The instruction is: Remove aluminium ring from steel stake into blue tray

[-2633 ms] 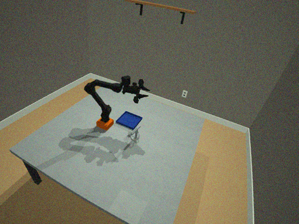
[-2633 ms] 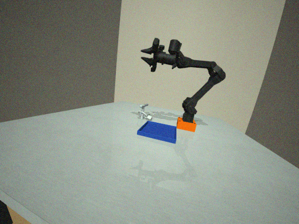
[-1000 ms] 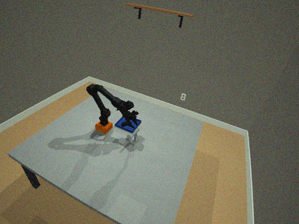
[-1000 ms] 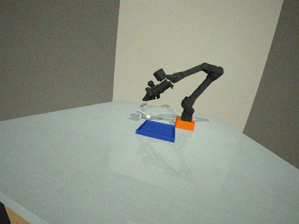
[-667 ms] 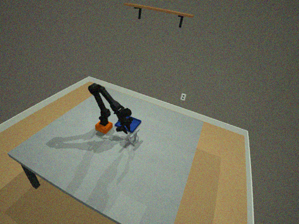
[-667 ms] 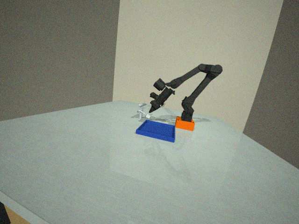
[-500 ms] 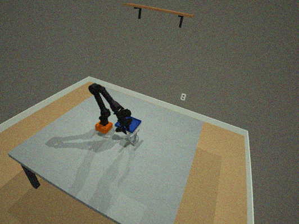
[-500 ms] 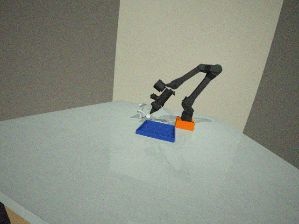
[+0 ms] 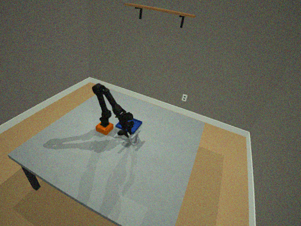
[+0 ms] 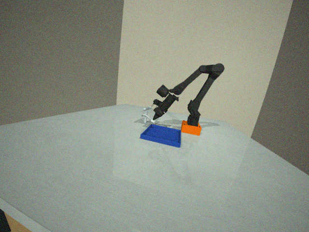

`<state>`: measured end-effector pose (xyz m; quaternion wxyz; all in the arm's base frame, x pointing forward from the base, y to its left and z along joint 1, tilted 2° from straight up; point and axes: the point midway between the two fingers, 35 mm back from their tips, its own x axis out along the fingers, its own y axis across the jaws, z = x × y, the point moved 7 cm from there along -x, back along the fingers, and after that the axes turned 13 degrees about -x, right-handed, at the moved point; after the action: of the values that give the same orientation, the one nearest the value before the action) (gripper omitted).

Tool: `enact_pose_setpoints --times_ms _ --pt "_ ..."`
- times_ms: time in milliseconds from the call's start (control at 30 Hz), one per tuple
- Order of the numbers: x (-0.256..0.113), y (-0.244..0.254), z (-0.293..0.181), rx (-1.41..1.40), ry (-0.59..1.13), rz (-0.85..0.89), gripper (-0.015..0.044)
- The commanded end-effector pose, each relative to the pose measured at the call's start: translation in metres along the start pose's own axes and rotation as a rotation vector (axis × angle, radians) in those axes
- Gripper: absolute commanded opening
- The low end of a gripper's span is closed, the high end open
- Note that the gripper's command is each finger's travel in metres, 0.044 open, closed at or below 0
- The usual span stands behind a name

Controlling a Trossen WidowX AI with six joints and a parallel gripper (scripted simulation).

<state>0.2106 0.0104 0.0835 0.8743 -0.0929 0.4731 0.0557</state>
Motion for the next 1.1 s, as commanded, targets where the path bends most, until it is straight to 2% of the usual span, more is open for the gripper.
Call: enact_pose_setpoints --times_ms 0,467,1067 --pt "0.007 0.001 -0.003 -0.004 0.01 0.007 0.02" --pt "0.025 0.001 -0.005 -0.004 0.01 0.007 0.02" --pt "0.023 0.001 -0.002 0.0 0.003 0.0 0.008"
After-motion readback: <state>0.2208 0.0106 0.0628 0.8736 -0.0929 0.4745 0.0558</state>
